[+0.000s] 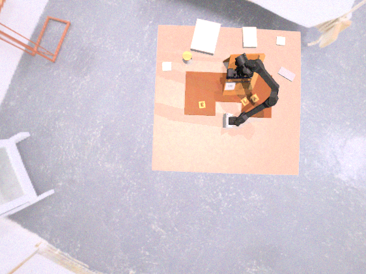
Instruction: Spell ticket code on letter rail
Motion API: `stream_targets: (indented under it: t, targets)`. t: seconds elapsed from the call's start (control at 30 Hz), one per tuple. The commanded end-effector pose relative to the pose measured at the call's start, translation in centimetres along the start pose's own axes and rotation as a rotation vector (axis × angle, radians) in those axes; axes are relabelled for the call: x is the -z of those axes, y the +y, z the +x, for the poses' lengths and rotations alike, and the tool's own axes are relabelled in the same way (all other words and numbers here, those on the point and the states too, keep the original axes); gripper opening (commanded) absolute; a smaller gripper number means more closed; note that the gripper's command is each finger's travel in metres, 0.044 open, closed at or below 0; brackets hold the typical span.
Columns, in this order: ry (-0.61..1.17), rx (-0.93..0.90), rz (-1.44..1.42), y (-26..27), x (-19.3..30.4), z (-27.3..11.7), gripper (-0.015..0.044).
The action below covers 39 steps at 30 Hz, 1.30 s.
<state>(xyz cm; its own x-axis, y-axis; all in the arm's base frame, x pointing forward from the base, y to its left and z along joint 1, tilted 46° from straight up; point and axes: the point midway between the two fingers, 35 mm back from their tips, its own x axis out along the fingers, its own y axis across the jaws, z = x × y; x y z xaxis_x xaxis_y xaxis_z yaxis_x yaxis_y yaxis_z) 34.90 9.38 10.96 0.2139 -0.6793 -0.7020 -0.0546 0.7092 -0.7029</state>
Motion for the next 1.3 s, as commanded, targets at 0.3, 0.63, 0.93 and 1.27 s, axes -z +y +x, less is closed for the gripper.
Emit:
stream_targets:
  t: [0.3,0.63,0.93,1.27]
  targets:
    - [0.0,0.006,-0.003,0.0,0.9,-1.0,0.0]
    - [0.001,0.006,-0.003,0.1,1.8,-2.0,0.0]
    - [-0.141,0.019,-0.018,-0.7,2.8,-5.2,0.0105]
    - [-0.609,0.02,-0.044,-3.9,8.4,-13.1,0.0367]
